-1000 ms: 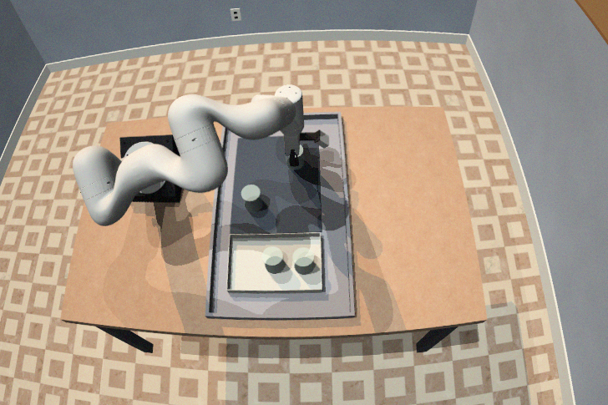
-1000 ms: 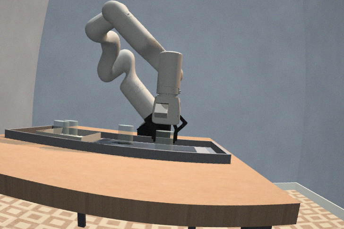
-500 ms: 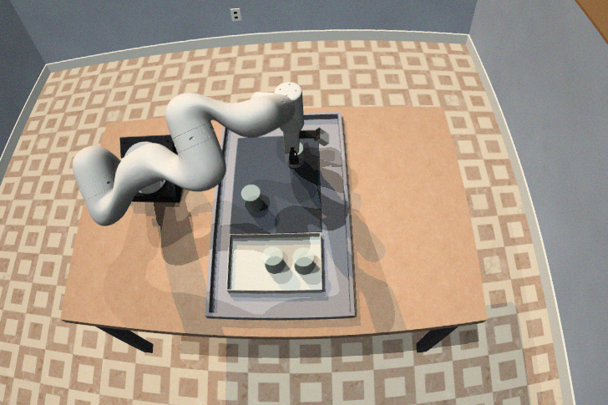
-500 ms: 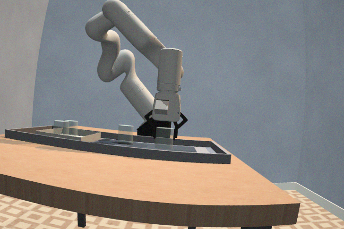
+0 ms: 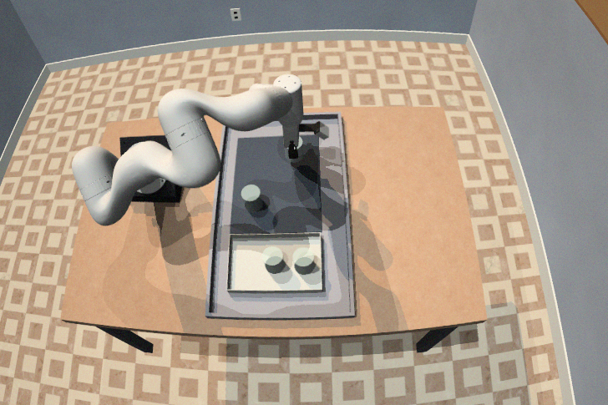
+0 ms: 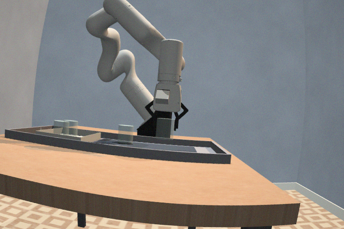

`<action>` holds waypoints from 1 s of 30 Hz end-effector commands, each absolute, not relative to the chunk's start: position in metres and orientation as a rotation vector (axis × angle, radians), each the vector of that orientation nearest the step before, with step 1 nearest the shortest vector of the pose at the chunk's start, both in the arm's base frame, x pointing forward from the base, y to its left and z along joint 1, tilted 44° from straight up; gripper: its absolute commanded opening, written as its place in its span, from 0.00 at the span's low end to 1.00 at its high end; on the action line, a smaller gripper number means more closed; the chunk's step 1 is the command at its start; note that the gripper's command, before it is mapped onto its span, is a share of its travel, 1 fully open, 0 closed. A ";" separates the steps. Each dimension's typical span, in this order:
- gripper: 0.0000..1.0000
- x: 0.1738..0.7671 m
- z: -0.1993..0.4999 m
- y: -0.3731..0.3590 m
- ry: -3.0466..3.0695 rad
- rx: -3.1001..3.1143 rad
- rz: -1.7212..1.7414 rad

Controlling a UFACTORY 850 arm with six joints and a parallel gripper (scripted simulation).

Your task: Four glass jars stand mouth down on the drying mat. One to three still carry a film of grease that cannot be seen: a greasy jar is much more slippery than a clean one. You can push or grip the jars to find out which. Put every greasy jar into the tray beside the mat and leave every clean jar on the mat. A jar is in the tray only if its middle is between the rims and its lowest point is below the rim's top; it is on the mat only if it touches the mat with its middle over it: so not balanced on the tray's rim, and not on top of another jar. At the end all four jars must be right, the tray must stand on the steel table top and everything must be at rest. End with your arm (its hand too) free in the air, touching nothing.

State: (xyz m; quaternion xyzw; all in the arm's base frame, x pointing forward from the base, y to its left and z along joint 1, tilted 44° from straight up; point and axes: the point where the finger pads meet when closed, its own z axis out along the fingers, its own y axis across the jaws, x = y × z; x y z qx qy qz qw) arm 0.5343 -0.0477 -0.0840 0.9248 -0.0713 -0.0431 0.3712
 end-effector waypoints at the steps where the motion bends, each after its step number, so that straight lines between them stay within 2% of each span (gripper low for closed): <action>1: 0.00 0.537 -0.077 -0.041 -0.183 2.372 -0.108; 30: 0.00 0.545 -0.029 0.004 -0.183 2.372 -0.108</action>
